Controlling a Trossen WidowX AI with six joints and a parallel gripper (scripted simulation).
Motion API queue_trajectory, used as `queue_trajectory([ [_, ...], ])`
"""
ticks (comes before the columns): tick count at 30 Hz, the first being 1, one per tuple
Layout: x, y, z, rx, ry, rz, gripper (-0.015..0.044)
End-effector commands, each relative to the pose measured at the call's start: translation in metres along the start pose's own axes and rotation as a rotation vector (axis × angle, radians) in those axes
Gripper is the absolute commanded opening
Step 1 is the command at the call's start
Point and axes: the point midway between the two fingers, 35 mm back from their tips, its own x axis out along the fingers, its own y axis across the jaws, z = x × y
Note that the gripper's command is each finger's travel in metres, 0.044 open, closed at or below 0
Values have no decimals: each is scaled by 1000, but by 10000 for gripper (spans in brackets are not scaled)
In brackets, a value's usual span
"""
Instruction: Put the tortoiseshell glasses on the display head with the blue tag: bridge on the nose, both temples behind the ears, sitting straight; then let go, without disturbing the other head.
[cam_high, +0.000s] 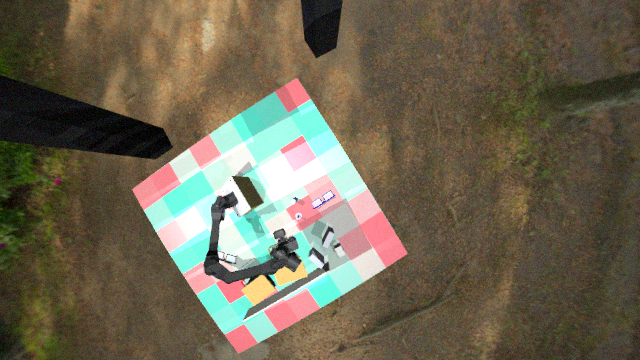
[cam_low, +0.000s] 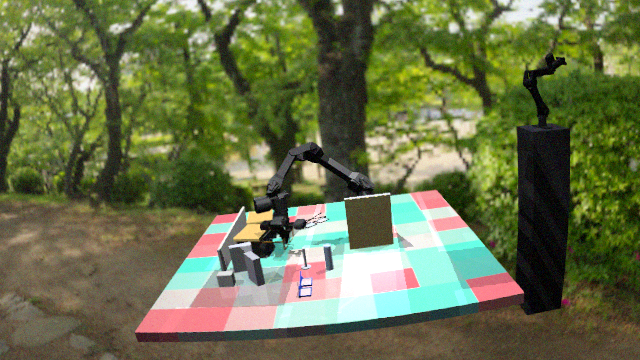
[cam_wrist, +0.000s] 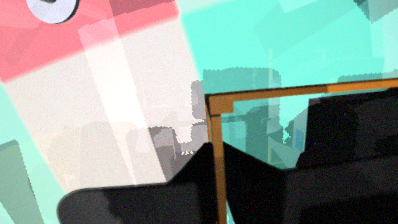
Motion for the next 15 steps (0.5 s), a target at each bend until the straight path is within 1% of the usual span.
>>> queue_trajectory([
  [1,-3,-8,1,3,-3,-12,0],
  [15,-3,-22,0,3,-3,-12,0],
])
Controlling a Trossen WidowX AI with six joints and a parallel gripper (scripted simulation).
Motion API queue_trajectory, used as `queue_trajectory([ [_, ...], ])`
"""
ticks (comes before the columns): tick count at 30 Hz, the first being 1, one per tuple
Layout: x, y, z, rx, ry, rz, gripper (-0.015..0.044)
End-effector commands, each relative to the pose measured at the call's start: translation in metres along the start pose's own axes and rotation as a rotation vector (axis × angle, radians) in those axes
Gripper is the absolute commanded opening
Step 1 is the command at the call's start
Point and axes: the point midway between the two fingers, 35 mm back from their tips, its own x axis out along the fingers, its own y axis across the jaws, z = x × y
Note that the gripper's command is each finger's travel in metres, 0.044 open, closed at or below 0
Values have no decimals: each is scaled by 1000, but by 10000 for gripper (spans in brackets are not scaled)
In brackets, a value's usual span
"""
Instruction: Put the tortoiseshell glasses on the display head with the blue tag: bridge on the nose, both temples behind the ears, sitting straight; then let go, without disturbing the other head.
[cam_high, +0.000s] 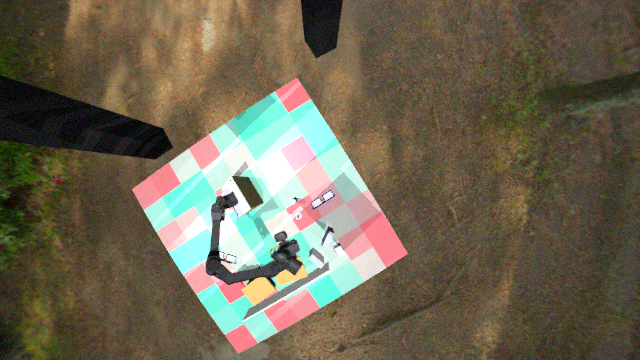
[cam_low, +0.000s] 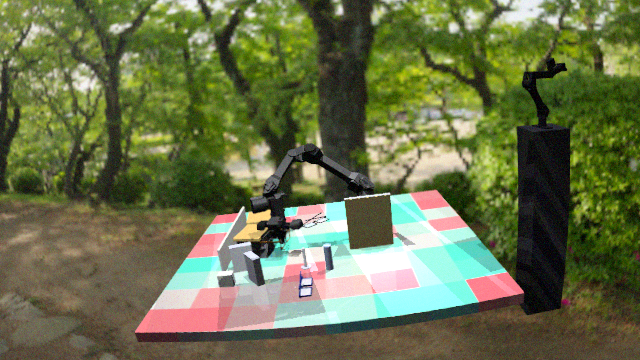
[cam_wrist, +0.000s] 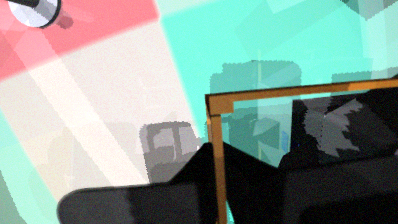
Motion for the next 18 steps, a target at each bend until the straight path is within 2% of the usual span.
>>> queue_trajectory([
  [1,-3,-8,0,1,-2,-11,0],
  [18,-3,-25,0,2,-2,-12,0],
])
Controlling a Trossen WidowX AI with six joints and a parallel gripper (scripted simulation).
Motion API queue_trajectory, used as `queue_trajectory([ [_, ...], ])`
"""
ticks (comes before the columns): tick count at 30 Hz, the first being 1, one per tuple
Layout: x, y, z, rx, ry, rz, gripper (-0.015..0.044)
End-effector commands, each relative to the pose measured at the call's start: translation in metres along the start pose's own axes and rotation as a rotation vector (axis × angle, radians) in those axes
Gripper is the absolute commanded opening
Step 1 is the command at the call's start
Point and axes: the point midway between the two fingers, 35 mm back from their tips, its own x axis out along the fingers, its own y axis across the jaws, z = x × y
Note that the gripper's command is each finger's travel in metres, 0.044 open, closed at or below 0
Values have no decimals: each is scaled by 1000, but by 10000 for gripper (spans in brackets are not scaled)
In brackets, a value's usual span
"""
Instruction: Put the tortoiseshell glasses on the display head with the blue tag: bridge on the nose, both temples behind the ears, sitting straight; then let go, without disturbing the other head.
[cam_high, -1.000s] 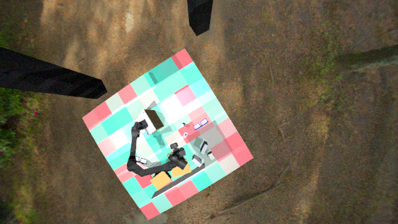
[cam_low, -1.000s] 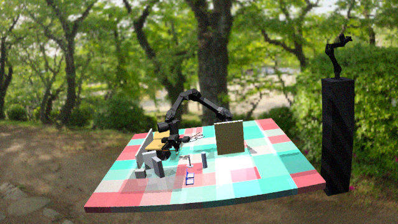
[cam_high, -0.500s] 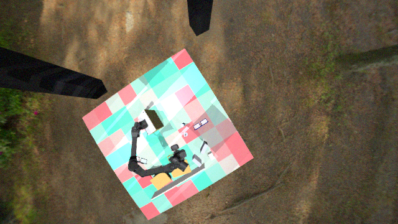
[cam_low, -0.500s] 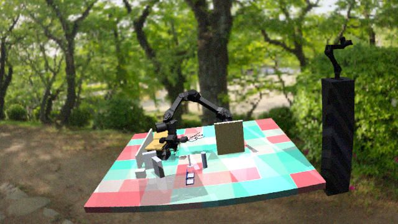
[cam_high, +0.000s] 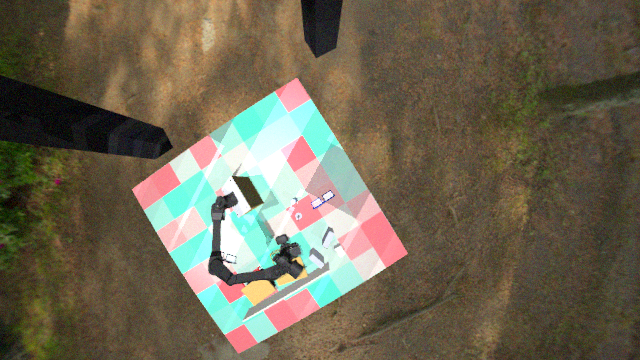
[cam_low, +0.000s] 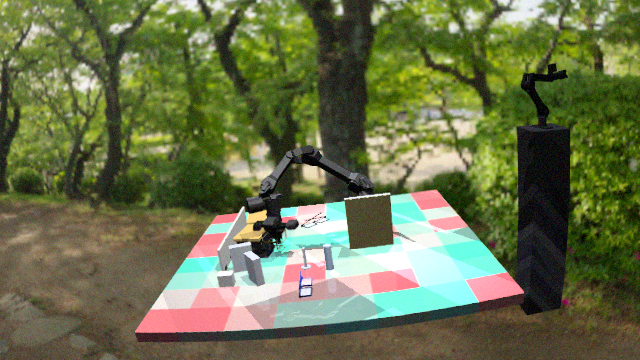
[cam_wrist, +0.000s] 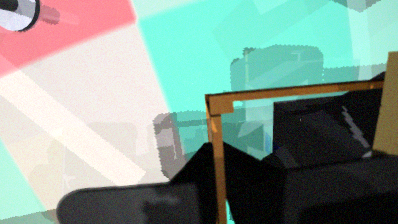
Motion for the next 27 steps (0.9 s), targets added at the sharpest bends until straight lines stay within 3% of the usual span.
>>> queue_trajectory([
  [1,-3,-8,0,1,-2,-11,0],
  [27,-2,-29,0,2,-2,-12,0],
])
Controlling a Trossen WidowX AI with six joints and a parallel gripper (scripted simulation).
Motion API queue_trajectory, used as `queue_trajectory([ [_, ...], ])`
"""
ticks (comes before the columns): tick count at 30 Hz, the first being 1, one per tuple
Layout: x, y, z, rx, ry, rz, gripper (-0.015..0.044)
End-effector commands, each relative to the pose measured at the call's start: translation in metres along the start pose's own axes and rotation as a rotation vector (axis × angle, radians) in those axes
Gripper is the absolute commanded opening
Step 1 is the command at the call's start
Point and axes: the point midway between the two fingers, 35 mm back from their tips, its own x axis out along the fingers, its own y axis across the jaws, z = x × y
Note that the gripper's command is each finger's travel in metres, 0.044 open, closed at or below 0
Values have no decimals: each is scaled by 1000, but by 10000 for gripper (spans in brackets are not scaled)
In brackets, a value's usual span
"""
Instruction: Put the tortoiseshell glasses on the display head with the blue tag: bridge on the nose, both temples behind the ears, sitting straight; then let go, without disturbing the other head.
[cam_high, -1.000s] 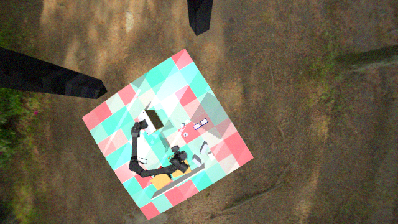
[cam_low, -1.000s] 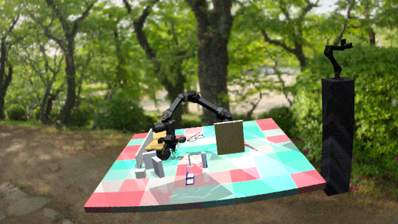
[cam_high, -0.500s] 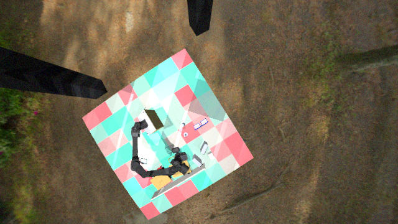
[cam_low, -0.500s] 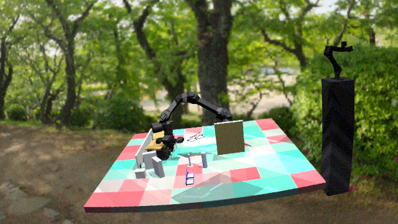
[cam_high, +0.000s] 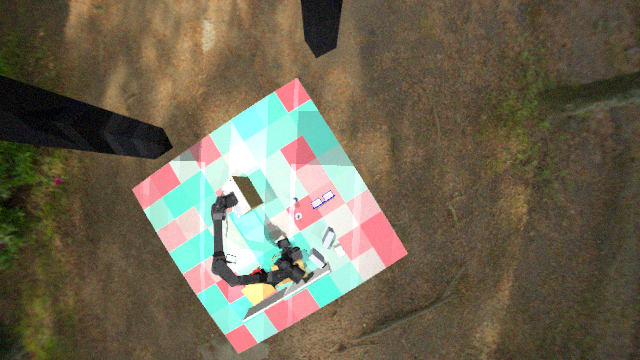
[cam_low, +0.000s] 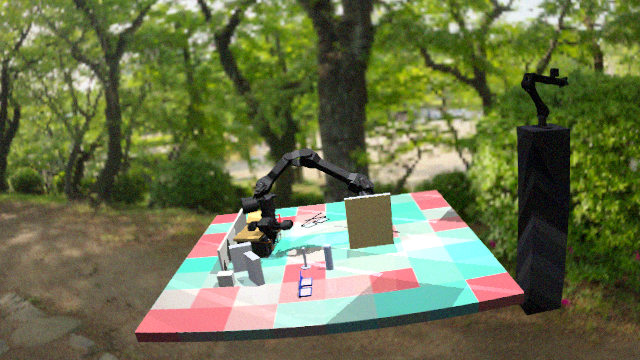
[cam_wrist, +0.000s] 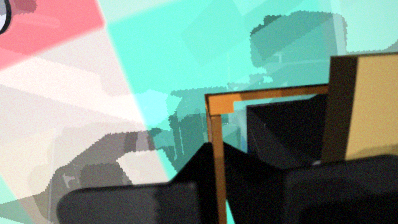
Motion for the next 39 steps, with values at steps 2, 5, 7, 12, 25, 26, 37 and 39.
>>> queue_trajectory([
  [2,-3,-5,0,0,-2,-10,0],
  [5,-3,-6,0,0,-2,-6,0],
  [7,-3,-6,0,0,-2,-6,0],
  [12,-3,-6,0,0,-2,-6,0],
  [25,-3,-7,0,0,-2,-6,0],
  [26,-3,-7,0,0,-2,-6,0],
  [37,-3,-7,0,0,-2,4,0],
  [39,-3,-7,0,0,-1,5,0],
])
